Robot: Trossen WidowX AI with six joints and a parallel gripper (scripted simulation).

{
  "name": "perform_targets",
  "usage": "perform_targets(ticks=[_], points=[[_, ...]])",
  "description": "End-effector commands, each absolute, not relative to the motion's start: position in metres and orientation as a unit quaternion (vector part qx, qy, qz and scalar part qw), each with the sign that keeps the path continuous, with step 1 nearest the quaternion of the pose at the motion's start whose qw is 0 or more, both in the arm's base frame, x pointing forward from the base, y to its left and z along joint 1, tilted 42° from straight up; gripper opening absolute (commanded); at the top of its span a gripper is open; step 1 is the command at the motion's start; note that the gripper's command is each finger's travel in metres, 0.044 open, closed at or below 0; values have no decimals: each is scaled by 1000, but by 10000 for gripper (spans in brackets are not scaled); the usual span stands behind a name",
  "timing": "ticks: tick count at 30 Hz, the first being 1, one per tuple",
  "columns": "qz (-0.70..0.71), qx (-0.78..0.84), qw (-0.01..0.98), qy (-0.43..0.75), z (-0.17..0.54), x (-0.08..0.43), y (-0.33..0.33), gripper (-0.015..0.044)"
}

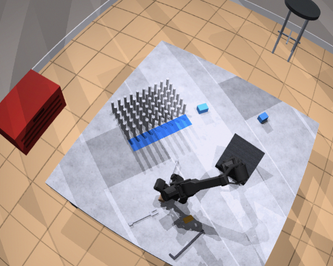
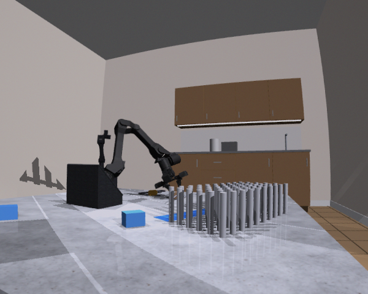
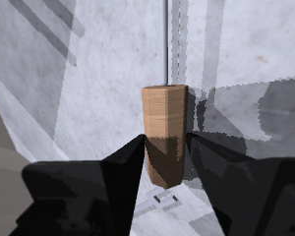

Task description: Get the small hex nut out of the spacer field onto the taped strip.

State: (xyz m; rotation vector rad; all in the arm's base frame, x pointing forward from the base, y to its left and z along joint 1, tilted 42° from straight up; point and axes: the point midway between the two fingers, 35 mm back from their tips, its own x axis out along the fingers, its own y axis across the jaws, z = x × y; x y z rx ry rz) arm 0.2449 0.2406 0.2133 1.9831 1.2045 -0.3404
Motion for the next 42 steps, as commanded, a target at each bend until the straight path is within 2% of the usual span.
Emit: perform_targets(ticks=[1,30,42], points=[[-135,779,387,474,205,244,246,0],[-115,793,392,453,205,245,246,0],[-114,794,392,451,209,247,245,315]])
